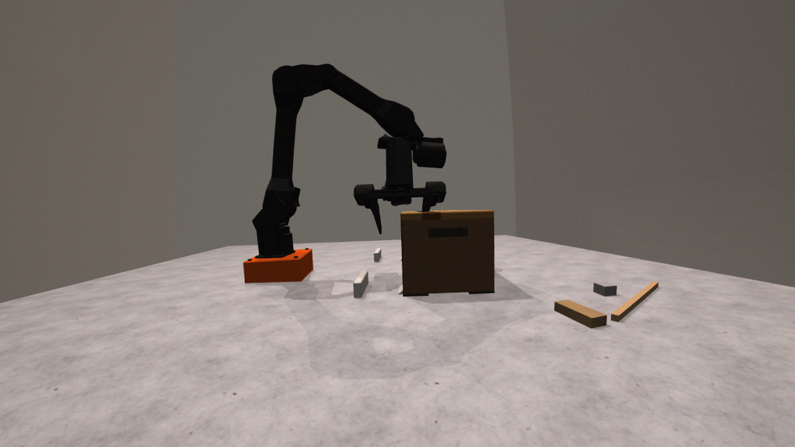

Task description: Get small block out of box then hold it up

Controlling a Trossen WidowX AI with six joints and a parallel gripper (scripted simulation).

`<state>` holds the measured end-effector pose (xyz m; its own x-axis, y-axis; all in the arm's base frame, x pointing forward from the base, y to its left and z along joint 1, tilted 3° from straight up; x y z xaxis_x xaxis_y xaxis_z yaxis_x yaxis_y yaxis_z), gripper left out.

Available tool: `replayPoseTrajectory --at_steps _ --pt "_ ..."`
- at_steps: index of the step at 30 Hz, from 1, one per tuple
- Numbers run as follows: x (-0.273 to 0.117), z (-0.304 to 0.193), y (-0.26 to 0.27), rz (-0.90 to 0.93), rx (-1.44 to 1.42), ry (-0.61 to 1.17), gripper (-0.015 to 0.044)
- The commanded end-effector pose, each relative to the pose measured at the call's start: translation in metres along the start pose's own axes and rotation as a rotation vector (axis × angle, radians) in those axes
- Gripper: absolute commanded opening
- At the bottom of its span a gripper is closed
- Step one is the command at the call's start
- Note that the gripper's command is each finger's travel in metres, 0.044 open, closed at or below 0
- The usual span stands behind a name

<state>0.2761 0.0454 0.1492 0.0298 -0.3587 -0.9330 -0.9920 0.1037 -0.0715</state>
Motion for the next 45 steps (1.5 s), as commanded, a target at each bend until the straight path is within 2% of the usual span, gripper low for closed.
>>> replayPoseTrajectory --at_steps 1,45 --pt "0.001 -0.005 -0.001 -0.003 -0.002 0.002 0.0400" --pt "0.015 -0.046 -0.008 -0.004 -0.002 0.007 0.0400"
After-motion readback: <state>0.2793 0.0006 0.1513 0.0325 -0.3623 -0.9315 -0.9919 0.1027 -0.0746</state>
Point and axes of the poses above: the point midway between the two fingers, 35 mm back from their tips, its own x axis out along the fingers, its own y axis across the jaws, z = x × y, the point moved 8 cm from there along -x, back along the fingers, and after that the axes turned 10 degrees about x, right-handed, at the moved point
